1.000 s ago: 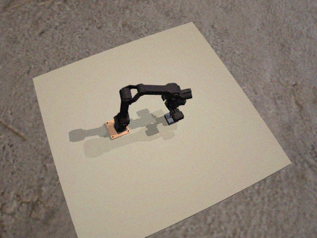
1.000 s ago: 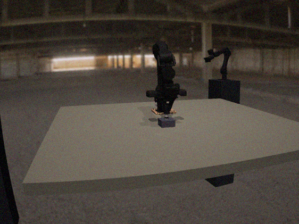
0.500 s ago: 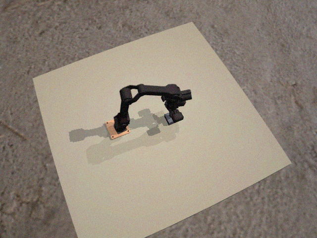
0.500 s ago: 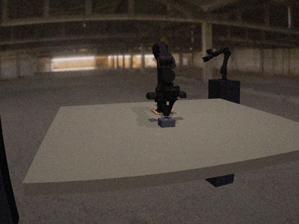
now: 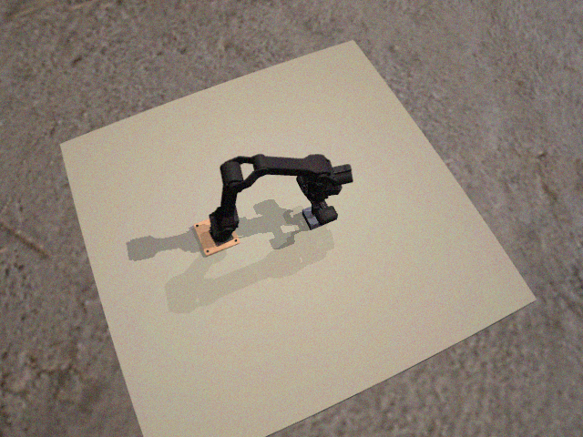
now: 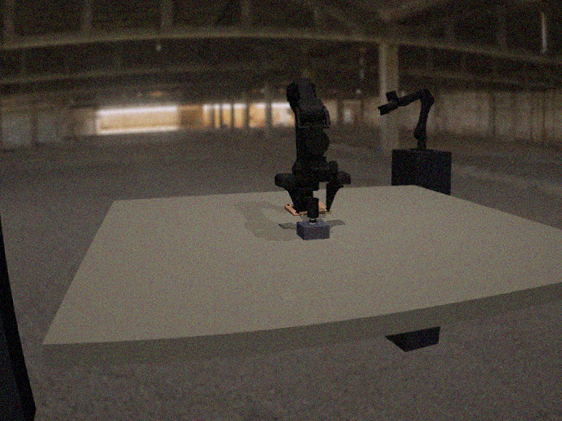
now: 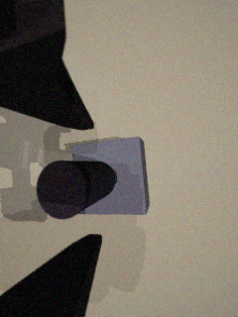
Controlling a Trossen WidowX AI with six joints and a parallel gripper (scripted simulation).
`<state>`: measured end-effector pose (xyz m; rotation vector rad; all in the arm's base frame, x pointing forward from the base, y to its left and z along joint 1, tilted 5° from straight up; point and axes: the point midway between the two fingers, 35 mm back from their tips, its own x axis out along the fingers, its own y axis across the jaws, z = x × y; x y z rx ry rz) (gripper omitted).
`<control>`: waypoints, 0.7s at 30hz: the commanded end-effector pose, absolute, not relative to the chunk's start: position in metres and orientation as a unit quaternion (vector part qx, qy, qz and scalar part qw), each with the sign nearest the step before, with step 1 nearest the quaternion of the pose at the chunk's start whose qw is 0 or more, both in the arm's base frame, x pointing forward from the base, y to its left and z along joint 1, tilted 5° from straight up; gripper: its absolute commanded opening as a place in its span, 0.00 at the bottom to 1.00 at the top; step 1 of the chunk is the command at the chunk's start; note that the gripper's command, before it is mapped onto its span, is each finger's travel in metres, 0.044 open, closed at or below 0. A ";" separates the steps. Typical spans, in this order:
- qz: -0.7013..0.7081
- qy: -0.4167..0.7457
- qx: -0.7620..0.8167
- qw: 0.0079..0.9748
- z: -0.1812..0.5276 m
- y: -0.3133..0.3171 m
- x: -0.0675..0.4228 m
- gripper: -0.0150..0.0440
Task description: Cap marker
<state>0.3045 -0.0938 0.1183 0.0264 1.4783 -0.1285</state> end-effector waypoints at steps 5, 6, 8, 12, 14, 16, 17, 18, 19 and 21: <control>-0.059 0.673 0.012 0.737 0.162 -0.091 0.303 1.00; -0.058 0.673 0.012 0.737 0.175 -0.090 0.301 1.00; -0.058 0.673 0.012 0.737 0.191 -0.089 0.298 1.00; -0.058 0.673 0.012 0.737 0.192 -0.089 0.298 0.96; -0.057 0.673 0.009 0.737 0.185 -0.089 0.298 0.87; -0.056 0.673 0.009 0.737 0.184 -0.089 0.298 0.78; -0.056 0.673 0.009 0.737 0.184 -0.089 0.298 0.73; -0.056 0.673 0.009 0.737 0.184 -0.089 0.298 0.69; -0.056 0.673 0.009 0.737 0.184 -0.089 0.298 0.64; -0.056 0.673 0.009 0.737 0.184 -0.089 0.298 0.56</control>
